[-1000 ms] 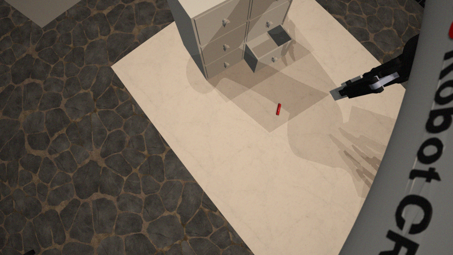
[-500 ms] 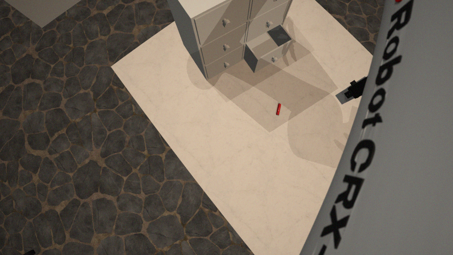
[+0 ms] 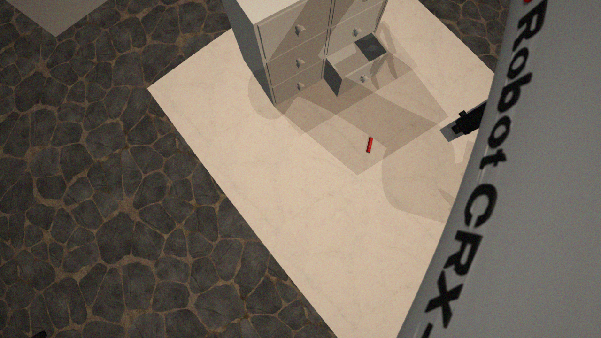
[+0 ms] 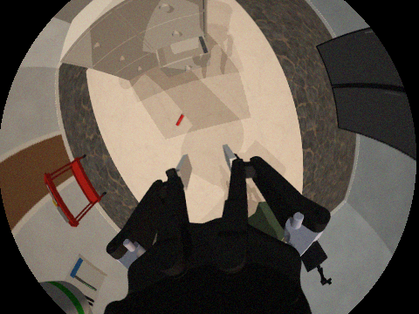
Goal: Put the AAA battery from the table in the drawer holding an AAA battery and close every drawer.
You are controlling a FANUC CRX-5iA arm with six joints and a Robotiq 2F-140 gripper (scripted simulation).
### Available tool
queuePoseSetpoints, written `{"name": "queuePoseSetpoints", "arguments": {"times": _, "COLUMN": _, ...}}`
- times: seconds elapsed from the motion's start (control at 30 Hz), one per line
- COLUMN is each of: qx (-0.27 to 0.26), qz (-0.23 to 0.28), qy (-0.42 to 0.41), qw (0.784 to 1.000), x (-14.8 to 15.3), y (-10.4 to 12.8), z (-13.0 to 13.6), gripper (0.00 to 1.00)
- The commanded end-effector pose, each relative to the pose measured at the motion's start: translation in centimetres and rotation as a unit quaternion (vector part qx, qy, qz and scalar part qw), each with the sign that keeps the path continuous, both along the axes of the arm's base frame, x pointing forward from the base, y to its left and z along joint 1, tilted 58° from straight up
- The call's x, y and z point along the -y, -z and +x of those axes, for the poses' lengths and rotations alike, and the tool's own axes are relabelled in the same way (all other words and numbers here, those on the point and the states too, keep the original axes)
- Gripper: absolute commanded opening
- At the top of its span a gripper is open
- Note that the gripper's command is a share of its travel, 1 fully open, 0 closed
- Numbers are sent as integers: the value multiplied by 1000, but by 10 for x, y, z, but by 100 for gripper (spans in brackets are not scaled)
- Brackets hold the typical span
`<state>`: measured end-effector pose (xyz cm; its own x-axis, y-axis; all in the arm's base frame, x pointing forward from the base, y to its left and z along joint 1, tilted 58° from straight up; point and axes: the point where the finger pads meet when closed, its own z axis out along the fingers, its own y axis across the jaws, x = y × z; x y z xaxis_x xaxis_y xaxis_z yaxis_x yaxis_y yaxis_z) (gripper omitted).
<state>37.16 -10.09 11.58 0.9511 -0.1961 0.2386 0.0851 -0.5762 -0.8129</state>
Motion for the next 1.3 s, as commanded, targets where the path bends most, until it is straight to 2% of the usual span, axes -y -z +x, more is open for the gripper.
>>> {"name": "queuePoseSetpoints", "arguments": {"times": 0.0, "qx": 0, "qz": 0, "qy": 0, "qw": 1000, "x": 0, "y": 0, "z": 0, "gripper": 100}}
{"name": "queuePoseSetpoints", "arguments": {"times": 0.67, "qx": 0, "qz": 0, "qy": 0, "qw": 1000, "x": 1, "y": -1, "z": 5, "gripper": 100}}
{"name": "queuePoseSetpoints", "arguments": {"times": 0.83, "qx": 0, "qz": 0, "qy": 0, "qw": 1000, "x": 6, "y": -8, "z": 29, "gripper": 100}}
{"name": "queuePoseSetpoints", "arguments": {"times": 0.9, "qx": 0, "qz": 0, "qy": 0, "qw": 1000, "x": 6, "y": -8, "z": 29, "gripper": 100}}
{"name": "queuePoseSetpoints", "arguments": {"times": 1.27, "qx": 0, "qz": 0, "qy": 0, "qw": 1000, "x": 22, "y": -28, "z": 108, "gripper": 100}}
